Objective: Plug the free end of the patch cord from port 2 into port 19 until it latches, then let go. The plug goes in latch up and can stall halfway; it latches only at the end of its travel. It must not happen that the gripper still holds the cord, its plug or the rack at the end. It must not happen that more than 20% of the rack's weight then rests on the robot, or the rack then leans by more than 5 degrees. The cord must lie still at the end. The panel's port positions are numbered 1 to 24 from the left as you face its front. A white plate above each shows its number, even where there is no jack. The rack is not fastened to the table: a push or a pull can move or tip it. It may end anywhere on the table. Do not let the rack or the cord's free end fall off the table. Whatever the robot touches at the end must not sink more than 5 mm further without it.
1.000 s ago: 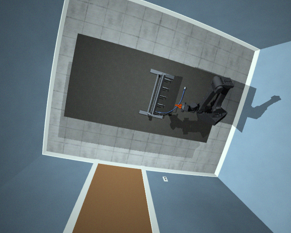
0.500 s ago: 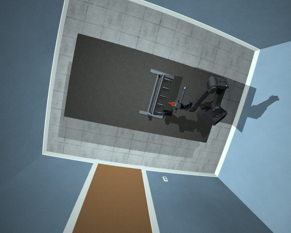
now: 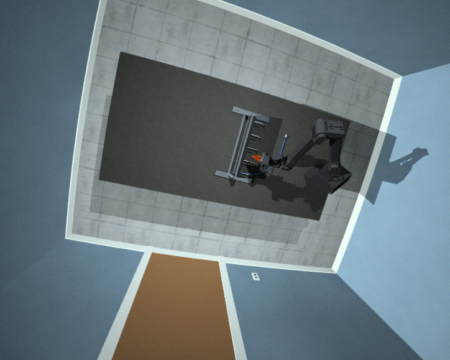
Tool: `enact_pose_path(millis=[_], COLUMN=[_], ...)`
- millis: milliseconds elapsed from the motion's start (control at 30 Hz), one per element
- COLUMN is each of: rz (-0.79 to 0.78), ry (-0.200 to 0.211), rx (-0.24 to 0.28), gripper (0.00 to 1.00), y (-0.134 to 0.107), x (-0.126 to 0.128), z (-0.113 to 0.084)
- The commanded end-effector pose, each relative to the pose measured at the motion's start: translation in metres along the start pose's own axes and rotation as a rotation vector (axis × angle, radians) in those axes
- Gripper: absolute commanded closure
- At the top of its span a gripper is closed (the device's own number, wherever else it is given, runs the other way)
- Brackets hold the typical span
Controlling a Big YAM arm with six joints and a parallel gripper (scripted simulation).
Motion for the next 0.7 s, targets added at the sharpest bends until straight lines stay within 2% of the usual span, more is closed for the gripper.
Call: enact_pose_path(millis=[0,667], rz=[0.012,0.025], ry=[0.016,0.003], rx=[-0.007,-0.042], gripper=[1.00,1.00], y=[0.003,0.017], x=[0.007,0.002], z=[0.001,-0.004])
Point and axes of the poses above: the point where the finger pads meet when closed, its own z axis out along the fingers, its own x axis across the jaws, y = z × x, the point moved 4 cm from there along -z, back along the fingers, and after that the axes turned 3 degrees about z, right-handed, at the moved point
